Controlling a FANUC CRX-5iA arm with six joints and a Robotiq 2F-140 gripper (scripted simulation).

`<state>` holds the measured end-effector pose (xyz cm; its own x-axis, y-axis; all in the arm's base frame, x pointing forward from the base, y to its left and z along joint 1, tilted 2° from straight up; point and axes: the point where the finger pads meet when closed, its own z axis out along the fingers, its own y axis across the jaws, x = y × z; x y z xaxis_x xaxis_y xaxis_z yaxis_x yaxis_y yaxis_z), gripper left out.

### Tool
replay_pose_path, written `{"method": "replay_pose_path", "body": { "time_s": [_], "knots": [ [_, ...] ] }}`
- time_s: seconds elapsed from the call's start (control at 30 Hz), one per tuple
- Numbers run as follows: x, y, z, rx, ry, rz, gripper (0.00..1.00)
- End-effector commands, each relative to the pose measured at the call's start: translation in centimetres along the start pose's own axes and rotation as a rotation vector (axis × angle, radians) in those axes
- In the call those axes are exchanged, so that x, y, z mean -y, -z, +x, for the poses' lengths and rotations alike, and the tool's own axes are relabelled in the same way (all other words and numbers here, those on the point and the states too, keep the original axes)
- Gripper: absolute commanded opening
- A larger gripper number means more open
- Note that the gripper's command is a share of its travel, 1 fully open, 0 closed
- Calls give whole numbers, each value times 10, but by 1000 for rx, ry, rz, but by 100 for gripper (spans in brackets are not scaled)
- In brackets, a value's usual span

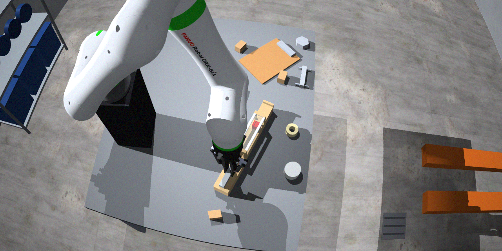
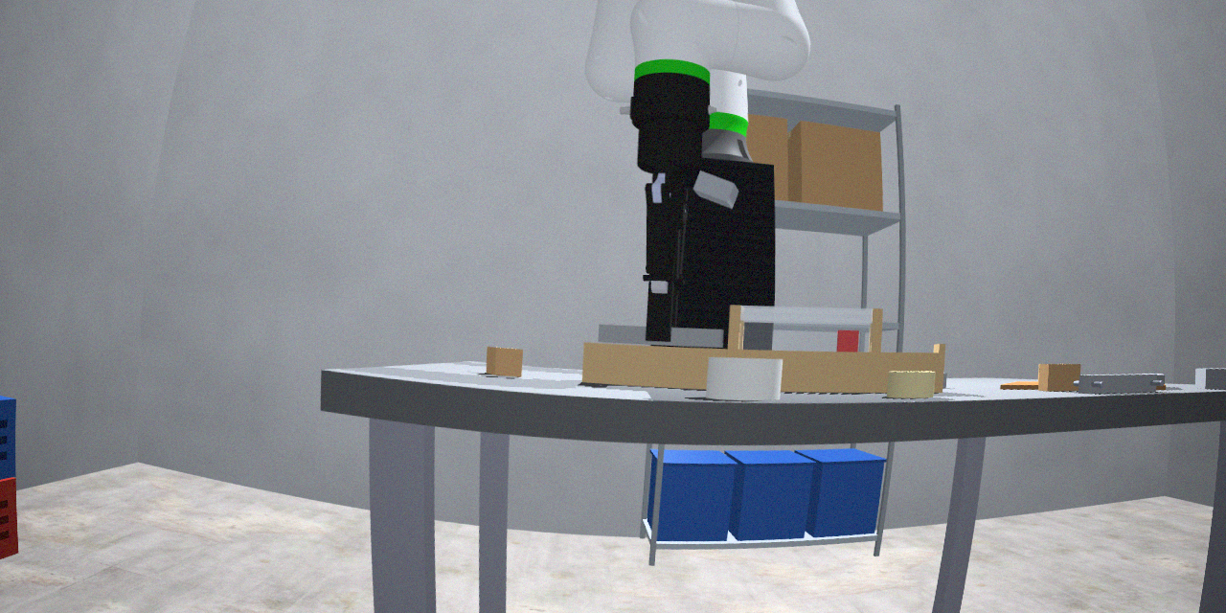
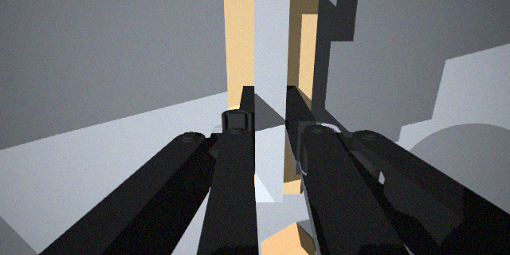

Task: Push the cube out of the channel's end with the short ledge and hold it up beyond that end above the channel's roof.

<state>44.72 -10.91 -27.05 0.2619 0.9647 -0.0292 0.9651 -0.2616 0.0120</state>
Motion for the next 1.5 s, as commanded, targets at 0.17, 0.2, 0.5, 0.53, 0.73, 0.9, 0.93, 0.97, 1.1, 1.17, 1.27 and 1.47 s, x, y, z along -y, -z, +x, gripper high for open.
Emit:
{"method": "replay_pose_path", "body": {
  "time_s": [0.17,0.2,0.5,0.53,0.73,0.9,0.93,0.97,1.1,1.17,1.27,1.47],
  "knots": [
    [-1,1,0,0,0,-1,10],
    [-1,1,0,0,0,-1,10],
    [-1,1,0,0,0,-1,10],
    [-1,1,0,0,0,-1,10],
    [-1,1,3,0,0,-1,10],
    [-1,1,10,0,0,-1,10],
    [-1,1,12,0,0,-1,10],
    [-1,1,14,0,0,-1,10],
    [-1,1,25,0,0,-1,10],
    [-1,1,31,0,0,-1,10],
    [-1,1,40,0,0,-1,10],
    [-2,1,51,0,0,-1,10]
  ]
}}
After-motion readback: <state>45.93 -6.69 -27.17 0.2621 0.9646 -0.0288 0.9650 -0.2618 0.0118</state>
